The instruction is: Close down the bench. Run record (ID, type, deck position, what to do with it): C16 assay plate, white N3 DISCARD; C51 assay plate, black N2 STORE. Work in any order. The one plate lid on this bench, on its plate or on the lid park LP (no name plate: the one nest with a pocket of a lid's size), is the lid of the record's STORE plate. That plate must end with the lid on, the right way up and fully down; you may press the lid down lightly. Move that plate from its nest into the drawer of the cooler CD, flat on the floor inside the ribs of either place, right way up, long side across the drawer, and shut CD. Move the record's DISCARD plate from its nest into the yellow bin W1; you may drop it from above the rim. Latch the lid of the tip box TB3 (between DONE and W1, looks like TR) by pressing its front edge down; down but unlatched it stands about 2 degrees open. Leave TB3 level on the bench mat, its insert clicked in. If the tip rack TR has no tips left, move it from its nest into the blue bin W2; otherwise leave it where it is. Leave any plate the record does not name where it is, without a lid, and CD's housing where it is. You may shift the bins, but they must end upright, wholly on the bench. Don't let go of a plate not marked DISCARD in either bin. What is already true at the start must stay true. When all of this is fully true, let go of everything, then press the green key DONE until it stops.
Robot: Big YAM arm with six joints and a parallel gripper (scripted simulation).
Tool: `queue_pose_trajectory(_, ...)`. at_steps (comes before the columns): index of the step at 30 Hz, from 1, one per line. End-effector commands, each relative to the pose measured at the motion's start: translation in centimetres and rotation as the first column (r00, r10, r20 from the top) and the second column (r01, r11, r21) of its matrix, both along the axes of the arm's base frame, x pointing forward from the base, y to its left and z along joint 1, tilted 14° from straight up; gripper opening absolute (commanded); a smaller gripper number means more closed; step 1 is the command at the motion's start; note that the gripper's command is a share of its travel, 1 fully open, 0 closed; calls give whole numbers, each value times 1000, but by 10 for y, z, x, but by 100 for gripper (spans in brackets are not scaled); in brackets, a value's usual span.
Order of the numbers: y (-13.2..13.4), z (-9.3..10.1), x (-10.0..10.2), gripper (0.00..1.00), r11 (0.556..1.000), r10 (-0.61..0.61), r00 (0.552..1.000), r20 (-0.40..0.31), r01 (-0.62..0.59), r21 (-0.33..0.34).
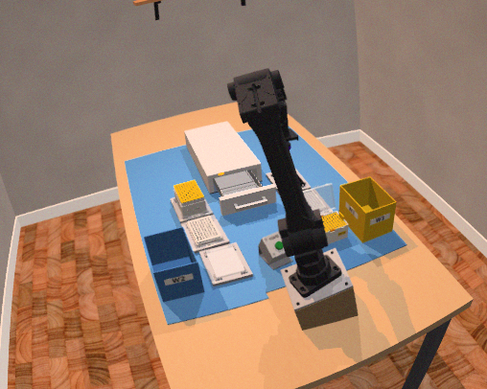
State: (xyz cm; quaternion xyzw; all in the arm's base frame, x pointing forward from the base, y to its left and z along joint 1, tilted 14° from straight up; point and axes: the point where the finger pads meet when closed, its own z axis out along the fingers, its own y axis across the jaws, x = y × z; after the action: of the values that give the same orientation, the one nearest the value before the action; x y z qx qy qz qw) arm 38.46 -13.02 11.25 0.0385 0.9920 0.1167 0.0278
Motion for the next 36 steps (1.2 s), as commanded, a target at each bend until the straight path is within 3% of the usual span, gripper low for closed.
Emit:
queue_pose_trajectory(1,-20,-6,3,0,1000,5,1000,17,-5,-10)
queue_pose_trajectory(10,-48,-14,8,0,1000,5,999,37,-4,-22)
queue_pose_trajectory(11,-53,-4,11,0,999,6,998,63,-3,-37)
queue_pose_trajectory(12,-58,-14,13,0,1000,5,999,51,-4,-31)
queue_pose_trajectory(25,-105,-42,10,0,999,5,999,54,-3,-39)
queue_pose_trajectory(28,-106,-41,10,0,999,9,998,57,-7,-40)
queue_pose_trajectory(30,-97,-28,16,0,998,32,996,78,-28,-55)
queue_pose_trajectory(36,-103,-35,12,0,999,12,998,65,-9,-46)
